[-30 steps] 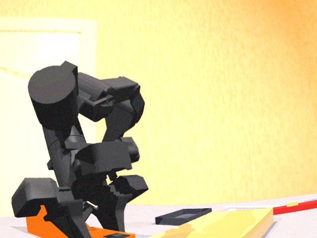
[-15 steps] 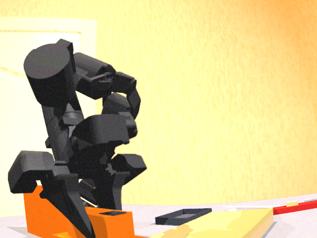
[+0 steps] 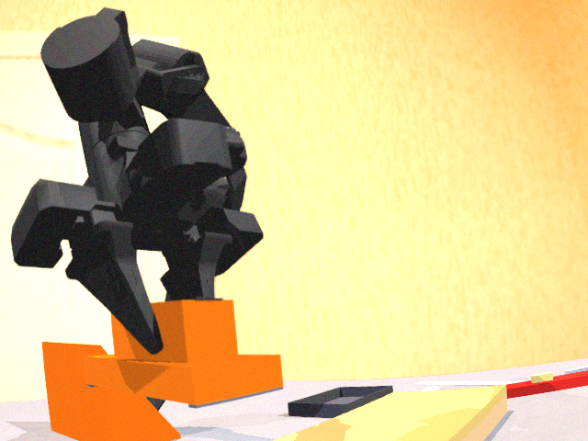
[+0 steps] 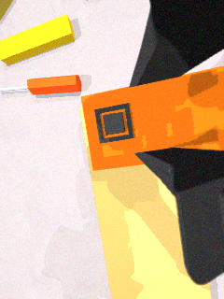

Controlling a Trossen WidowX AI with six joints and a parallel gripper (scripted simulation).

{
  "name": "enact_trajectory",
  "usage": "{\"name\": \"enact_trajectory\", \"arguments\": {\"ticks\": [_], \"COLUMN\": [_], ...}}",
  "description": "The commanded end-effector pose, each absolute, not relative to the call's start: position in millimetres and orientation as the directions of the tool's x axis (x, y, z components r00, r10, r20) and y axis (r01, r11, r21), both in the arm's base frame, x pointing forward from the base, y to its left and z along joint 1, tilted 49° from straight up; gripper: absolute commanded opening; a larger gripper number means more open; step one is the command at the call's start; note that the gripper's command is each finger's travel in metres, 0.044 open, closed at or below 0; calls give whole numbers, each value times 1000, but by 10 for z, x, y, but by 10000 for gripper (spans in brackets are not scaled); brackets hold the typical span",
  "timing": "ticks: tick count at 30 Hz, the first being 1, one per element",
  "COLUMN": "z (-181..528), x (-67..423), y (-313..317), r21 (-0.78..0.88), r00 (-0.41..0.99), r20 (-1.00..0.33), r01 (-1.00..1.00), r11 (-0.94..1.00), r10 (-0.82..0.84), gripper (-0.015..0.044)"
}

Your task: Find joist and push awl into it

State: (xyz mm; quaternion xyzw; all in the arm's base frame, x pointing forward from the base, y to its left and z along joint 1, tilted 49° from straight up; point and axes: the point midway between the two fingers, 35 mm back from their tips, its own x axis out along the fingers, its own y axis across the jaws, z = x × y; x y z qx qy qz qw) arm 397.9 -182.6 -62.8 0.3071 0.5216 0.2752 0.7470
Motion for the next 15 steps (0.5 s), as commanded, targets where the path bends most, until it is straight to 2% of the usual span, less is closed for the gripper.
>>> {"name": "enact_trajectory", "arguments": {"ticks": [1, 15], "z": [-542, 69], "x": [3986, 4156], "y": [-1919, -1430], "r21": [740, 708], "r00": [309, 290], "r20": [-613, -587], "r01": [-97, -268], "r11": [665, 653], "r10": [727, 755], "gripper": [0, 0]}}
